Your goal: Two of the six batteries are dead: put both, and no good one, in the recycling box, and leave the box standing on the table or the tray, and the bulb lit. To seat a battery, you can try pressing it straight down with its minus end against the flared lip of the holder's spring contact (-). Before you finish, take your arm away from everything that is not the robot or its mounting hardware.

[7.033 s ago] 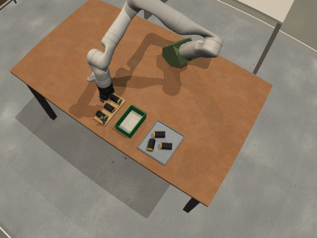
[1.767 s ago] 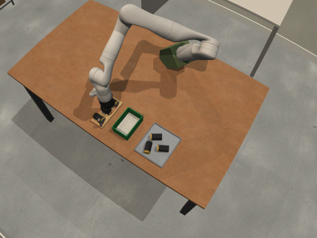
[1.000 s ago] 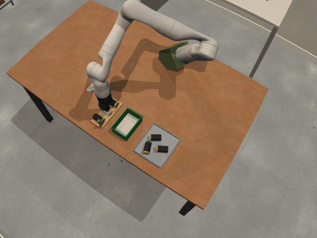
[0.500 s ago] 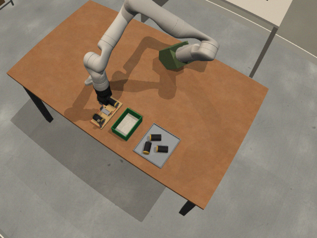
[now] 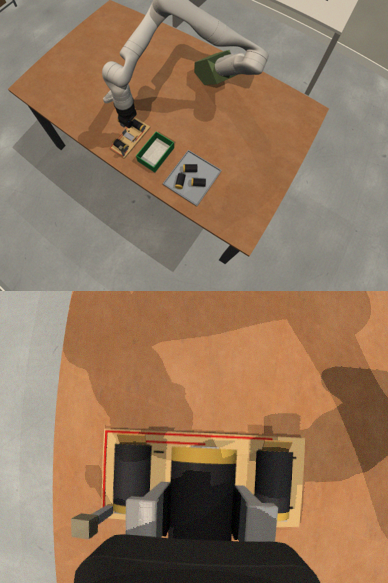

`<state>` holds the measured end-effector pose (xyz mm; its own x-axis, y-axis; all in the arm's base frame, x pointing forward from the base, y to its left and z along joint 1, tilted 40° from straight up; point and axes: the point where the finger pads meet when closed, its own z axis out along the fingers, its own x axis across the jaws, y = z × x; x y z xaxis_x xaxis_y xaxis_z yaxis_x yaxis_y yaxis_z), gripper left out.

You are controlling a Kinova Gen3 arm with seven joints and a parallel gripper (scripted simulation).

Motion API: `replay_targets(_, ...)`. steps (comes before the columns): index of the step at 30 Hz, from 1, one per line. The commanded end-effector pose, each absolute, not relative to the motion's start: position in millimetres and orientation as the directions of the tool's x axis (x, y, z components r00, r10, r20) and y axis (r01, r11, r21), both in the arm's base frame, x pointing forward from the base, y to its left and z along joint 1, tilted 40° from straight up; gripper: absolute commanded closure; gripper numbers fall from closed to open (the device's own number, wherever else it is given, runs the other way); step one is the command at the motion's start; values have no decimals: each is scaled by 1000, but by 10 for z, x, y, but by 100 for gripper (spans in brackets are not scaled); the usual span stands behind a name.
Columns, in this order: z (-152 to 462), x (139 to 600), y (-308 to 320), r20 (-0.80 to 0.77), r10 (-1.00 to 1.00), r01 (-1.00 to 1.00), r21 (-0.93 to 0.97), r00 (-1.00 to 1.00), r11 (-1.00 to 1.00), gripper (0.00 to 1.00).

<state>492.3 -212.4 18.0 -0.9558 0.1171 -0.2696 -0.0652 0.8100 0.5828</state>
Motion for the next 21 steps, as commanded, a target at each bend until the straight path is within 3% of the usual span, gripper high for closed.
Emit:
replay_targets(1,209,4914,-2106,-271,116,-67,581,-955,811,43)
replay_targets(21,575,4773,-1545,-271,116,-67,581,-955,811,43)
